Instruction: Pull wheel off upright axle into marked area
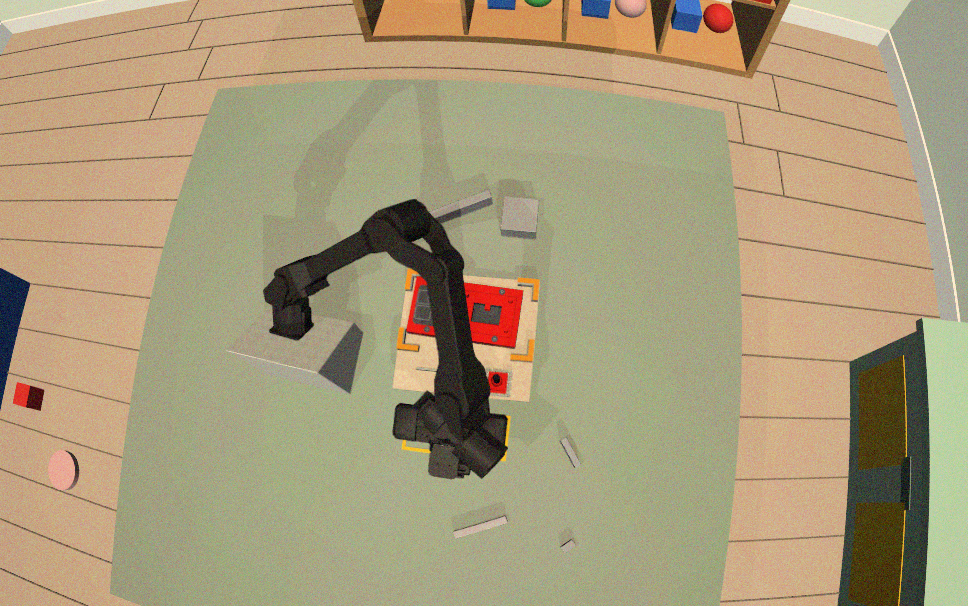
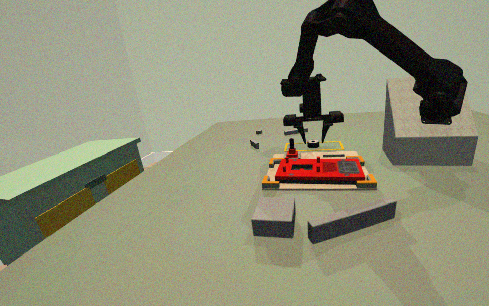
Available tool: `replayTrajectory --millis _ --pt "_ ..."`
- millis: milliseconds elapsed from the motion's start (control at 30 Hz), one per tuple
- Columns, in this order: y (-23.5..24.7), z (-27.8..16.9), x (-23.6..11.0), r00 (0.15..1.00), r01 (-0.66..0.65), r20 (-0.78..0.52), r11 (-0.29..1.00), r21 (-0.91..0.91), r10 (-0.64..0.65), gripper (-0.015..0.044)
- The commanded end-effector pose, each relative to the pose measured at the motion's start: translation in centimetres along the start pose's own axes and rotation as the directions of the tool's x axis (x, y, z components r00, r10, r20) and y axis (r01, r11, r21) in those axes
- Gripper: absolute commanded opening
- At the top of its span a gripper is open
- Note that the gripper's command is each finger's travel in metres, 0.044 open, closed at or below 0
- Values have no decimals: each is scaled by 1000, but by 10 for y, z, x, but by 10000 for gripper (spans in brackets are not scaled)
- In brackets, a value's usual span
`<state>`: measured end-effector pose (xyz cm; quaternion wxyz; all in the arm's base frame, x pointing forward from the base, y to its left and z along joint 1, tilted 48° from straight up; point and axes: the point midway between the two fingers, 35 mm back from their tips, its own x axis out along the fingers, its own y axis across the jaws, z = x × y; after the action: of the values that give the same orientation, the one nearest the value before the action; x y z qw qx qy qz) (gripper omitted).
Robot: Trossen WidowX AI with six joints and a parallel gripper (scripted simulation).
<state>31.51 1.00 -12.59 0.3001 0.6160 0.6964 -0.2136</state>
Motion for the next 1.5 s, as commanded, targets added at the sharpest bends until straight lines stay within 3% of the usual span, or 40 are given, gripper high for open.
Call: replayTrajectory --millis 0,133,233,433,567,1467 --pt "2 2 -19 1000 -7 7 1000 -5 7 300" --pt "1 2 -55 1000 -11 7 1000 -1 11 300" --pt "0 1 -58 1000 -11 7 1000 -1 11 300" --pt "-52 -17 -89 1000 -12 13 1000 5 12 440" --pt "-82 -32 -103 1000 -6 8 1000 4 6 440" --pt "-82 -32 -103 1000 -6 8 1000 4 6 440"
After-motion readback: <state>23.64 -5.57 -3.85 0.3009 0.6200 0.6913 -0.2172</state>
